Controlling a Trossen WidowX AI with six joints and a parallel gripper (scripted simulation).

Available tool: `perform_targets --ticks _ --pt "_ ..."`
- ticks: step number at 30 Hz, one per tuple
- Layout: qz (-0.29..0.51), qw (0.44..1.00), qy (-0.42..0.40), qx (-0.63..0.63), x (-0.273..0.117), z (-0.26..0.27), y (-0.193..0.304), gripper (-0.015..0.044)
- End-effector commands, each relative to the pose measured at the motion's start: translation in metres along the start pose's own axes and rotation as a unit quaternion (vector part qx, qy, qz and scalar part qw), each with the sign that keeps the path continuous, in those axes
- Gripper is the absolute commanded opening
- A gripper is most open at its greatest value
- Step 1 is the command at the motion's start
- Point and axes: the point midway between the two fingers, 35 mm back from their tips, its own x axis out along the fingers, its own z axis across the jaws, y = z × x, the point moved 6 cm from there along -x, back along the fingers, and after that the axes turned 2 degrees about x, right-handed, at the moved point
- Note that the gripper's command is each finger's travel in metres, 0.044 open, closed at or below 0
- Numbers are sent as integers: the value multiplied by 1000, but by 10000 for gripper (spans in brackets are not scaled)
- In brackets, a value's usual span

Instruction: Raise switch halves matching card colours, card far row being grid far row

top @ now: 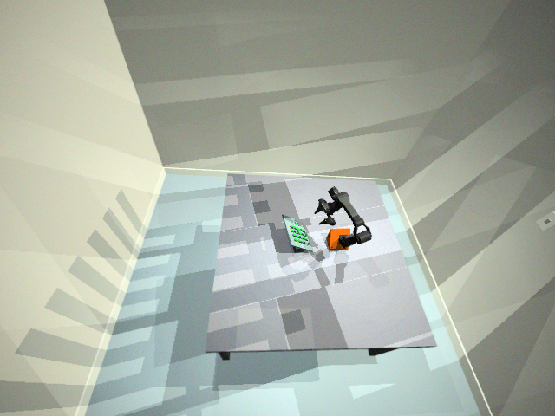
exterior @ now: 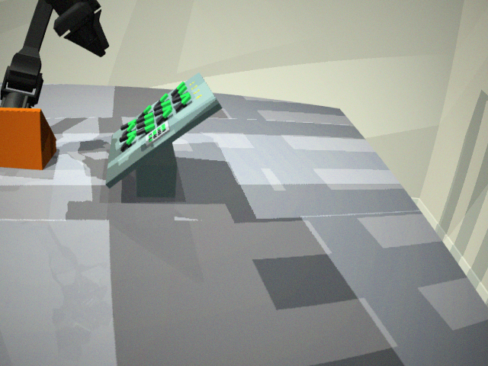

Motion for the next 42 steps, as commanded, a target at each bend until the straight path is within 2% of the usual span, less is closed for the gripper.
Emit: perform_targets --ticks 1,9,15,19,42 --pt "0 1000 1 0 2 0 -1 374" --pt "-3 1000 3 0 84 12 -46 164" --pt "-6 1000 -1 -1 98 15 -49 6" --pt "-17 1000 -2 -1 125 16 -48 0" --pt "-18 1000 -3 -1 151 16 -48 0"
